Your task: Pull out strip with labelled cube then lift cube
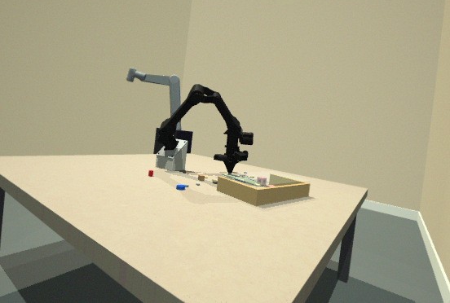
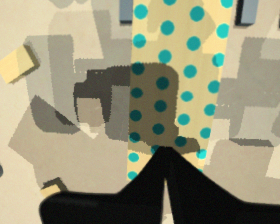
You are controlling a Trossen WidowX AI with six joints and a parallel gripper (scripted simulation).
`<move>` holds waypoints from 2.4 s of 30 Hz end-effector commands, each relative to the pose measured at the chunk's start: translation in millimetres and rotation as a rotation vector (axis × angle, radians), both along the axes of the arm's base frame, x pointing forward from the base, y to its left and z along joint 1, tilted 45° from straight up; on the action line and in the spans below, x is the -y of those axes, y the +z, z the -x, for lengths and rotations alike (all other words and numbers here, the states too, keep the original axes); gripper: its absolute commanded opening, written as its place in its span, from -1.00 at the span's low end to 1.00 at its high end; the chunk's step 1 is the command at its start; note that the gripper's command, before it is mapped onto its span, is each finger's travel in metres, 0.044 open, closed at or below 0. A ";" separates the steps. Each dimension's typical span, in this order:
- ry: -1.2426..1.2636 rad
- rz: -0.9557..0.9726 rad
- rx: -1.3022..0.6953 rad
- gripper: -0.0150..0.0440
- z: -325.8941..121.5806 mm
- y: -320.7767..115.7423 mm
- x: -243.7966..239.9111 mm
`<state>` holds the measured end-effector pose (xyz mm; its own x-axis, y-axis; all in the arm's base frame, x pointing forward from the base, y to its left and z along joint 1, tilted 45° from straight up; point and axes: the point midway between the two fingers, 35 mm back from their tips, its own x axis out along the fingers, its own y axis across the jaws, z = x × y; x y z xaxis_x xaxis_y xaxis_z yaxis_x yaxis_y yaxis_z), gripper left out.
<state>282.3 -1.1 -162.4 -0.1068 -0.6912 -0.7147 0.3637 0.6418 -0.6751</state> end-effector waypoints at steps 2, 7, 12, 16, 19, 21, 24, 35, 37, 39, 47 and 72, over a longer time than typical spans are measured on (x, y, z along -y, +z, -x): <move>-0.016 -0.005 -0.033 -0.49 18.0 -4.6 1.0; -0.016 -0.006 -0.034 -0.49 25.2 -5.9 -1.9; -0.016 -0.006 -0.034 -0.49 32.5 -7.3 -4.9; -0.016 -0.006 -0.034 -0.49 38.3 -8.4 -7.3; -0.016 -0.006 -0.034 -0.49 42.5 -9.2 -9.0; -0.016 -0.007 -0.034 -0.49 44.1 -9.5 -9.6; -0.016 -0.007 -0.034 -0.49 44.3 -9.6 -9.7; -0.016 -0.007 -0.034 -0.49 44.3 -9.6 -9.7; -0.016 -0.007 -0.034 -0.49 44.3 -9.6 -9.7; -0.016 -0.007 -0.034 -0.49 44.3 -9.6 -9.7; -0.016 -0.007 -0.034 -0.49 44.3 -9.6 -9.7; -0.005 -0.009 -0.042 0.49 -18.3 33.7 -29.1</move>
